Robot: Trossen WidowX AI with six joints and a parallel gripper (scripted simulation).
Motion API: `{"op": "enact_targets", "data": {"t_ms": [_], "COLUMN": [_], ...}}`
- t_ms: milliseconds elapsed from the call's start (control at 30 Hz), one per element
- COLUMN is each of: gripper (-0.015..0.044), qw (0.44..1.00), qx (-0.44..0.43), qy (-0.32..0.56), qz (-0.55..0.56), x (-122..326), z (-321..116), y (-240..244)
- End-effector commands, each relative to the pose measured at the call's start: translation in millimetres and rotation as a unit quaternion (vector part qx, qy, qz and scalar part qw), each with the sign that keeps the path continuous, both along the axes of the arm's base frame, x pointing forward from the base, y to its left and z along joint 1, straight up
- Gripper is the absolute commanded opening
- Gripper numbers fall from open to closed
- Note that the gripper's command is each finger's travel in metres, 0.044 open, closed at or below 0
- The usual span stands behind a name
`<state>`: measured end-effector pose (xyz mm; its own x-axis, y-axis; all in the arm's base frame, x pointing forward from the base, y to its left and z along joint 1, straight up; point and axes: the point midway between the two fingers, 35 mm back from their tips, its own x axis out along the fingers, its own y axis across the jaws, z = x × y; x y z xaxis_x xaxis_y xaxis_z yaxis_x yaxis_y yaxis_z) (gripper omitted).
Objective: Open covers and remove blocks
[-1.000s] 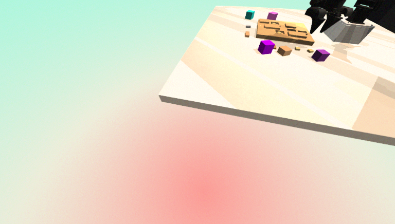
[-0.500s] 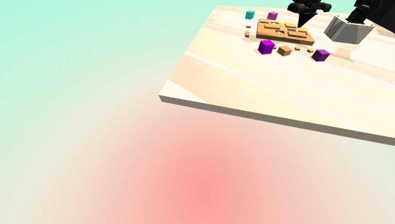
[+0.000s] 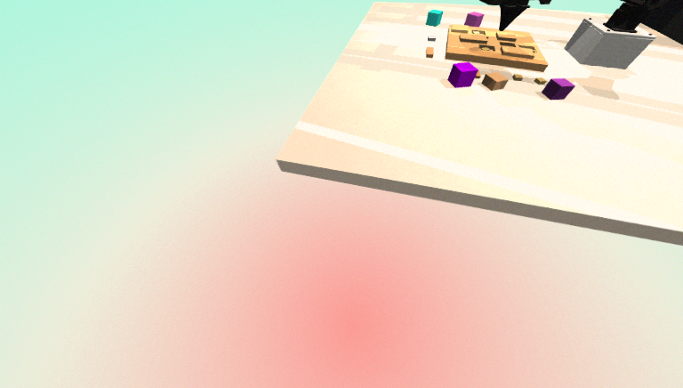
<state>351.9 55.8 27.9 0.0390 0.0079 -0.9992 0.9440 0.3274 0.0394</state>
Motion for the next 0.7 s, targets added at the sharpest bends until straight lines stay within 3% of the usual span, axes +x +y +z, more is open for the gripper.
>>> {"op": "enact_targets", "data": {"t_ms": [0,367,667], "gripper": [0.0,0.0,0.0], "qw": [1.0,1.0,0.958], "qx": [0.001,0.003,-0.013], "qy": [-0.001,-0.004,-0.003], "qz": [-0.006,0.003,0.287], "x": [7,18,23], "z": [1,1,2], "y": [-17,-63,-112]}}
